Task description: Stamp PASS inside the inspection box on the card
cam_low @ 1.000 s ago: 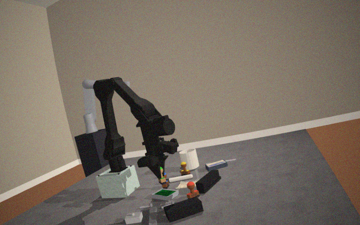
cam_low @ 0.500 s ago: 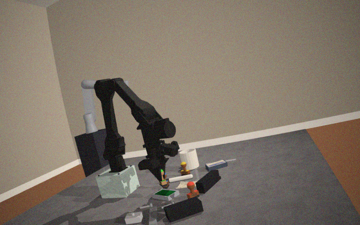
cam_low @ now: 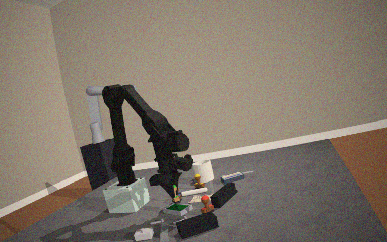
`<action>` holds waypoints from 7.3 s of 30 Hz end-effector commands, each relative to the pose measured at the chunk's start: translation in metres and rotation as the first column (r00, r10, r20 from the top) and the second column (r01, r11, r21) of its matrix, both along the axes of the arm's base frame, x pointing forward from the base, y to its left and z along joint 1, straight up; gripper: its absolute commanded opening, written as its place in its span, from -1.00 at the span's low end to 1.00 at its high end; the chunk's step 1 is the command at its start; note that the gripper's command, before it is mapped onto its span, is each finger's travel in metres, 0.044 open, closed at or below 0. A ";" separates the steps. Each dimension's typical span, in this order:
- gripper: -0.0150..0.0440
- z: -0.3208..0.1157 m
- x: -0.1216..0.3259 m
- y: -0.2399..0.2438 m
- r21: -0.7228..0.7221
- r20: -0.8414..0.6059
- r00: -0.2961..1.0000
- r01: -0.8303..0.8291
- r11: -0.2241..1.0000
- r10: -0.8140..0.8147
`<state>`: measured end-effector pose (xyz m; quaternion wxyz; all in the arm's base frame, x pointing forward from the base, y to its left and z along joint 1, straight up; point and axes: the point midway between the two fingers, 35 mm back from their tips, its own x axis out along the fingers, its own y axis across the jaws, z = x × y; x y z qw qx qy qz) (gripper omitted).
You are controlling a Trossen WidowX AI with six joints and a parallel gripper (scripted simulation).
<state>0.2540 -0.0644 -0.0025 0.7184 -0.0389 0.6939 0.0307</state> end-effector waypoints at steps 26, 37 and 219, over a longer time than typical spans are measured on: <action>-0.49 -0.020 -0.003 0.001 0.004 -0.010 1.000 0.000 1.000 0.000; -0.49 -0.021 -0.003 0.001 0.004 -0.010 1.000 0.000 1.000 0.001; -0.49 0.013 0.065 0.129 -0.004 -0.005 0.757 -0.653 0.757 0.653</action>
